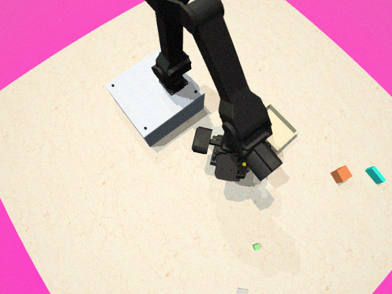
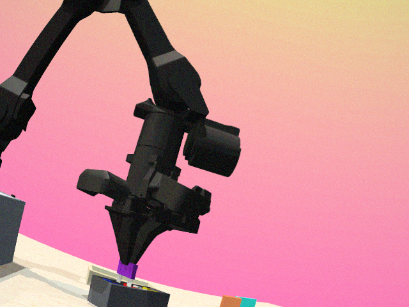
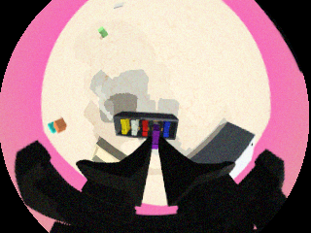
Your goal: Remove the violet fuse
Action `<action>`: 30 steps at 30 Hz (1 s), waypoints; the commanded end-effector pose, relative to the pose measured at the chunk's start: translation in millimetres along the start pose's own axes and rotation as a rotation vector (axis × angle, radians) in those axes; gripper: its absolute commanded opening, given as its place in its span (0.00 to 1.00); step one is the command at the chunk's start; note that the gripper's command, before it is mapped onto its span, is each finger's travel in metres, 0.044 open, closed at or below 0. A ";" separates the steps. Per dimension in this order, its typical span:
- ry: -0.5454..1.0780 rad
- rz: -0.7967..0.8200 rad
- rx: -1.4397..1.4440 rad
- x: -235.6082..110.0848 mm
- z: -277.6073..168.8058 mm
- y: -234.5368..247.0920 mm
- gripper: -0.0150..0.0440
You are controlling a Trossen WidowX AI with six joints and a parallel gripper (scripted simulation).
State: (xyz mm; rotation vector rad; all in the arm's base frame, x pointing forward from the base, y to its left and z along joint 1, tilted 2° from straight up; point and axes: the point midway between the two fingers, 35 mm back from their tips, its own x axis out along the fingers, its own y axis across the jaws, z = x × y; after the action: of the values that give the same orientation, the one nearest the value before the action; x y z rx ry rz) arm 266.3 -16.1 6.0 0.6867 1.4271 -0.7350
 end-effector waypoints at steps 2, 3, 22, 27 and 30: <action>-0.002 -0.004 0.001 -2.2 0.1 -0.6 0.25; -0.002 -0.004 0.001 -2.7 0.1 -0.6 0.25; -0.002 -0.003 0.001 -26.2 -1.5 2.5 0.25; 0.000 -0.001 0.001 -27.2 -14.1 24.3 0.25; 0.001 0.000 0.001 -27.7 -23.3 37.5 0.25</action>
State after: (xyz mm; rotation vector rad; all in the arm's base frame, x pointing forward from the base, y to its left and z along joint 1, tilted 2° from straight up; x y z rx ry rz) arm 278.8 14.7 33.0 0.6876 1.4231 -0.7323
